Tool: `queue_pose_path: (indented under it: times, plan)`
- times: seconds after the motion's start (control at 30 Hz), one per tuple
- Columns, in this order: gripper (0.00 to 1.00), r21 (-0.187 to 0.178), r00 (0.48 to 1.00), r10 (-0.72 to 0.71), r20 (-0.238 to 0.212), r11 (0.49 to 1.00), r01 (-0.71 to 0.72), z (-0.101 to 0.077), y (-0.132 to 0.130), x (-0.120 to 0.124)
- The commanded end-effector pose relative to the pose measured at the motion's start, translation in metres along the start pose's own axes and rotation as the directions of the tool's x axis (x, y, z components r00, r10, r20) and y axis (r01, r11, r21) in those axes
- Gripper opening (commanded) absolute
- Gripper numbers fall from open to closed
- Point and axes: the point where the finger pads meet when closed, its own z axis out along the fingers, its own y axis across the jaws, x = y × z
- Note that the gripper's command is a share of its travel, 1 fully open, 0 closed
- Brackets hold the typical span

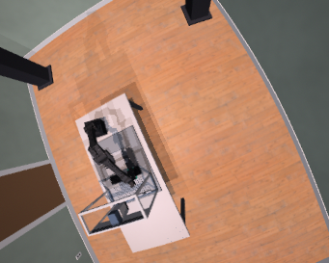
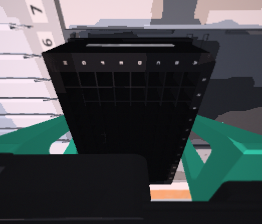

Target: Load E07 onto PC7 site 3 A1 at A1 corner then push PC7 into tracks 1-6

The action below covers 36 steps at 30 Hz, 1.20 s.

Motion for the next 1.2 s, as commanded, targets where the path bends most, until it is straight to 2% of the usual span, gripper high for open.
queue_pose_path:
  times: [0.0, 1.17]
  plan:
    - [0.00, -0.037, 1.000, -0.009, -0.005, 0.999, 0.009, -0.0008, 0.0170, 0.0116]
    - [0.00, -0.045, 1.000, -0.013, -0.007, 0.999, 0.013, 0.0034, 0.0208, 0.0150]
